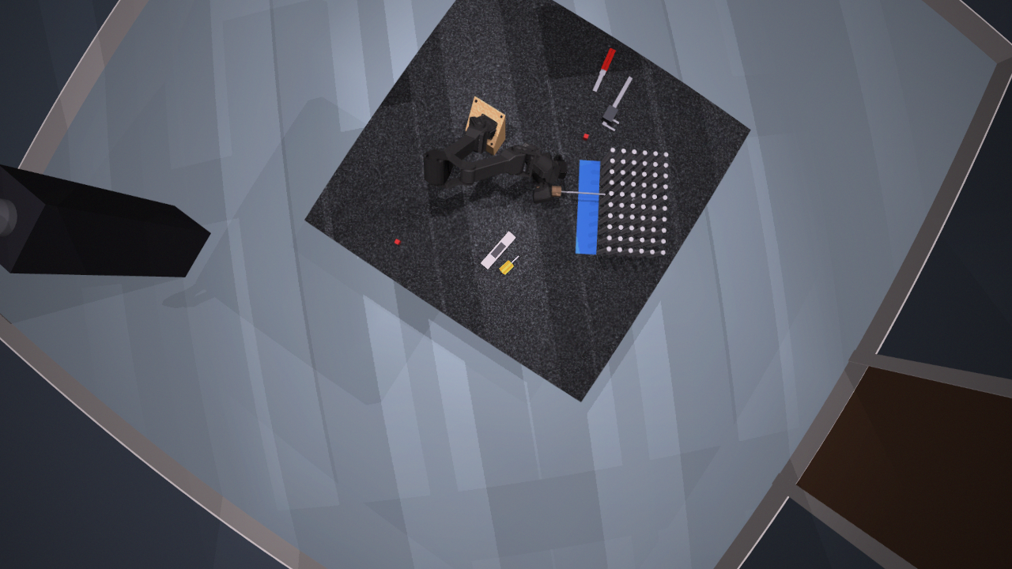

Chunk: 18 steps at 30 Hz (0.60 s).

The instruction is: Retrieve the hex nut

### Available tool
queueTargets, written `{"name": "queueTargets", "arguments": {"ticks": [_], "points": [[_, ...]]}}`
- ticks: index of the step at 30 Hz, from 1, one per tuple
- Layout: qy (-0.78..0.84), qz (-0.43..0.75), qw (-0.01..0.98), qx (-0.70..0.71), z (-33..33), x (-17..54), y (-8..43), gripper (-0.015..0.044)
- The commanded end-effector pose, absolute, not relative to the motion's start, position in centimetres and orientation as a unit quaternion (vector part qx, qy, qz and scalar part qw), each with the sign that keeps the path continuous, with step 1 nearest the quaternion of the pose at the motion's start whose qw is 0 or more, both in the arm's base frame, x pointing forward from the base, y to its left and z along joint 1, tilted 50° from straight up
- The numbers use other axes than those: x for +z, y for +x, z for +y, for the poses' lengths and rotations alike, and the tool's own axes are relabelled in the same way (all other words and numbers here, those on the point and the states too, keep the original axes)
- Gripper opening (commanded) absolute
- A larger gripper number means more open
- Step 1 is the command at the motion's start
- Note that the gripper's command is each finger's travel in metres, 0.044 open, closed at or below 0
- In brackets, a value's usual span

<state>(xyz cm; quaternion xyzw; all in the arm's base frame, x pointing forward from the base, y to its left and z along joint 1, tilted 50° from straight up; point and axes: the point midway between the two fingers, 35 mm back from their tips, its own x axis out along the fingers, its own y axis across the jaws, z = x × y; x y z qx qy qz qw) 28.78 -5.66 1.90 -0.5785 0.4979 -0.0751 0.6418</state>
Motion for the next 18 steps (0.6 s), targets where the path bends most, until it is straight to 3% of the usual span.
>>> {"name": "queueTargets", "arguments": {"ticks": [1, 18], "points": [[-0.577, 0.496, 0.644, -0.078, -5.57, 1.92, 29.12, 0.0000], [-0.577, 0.496, 0.645, -0.079, -5.30, 1.62, 29.89, 0.0000]]}}
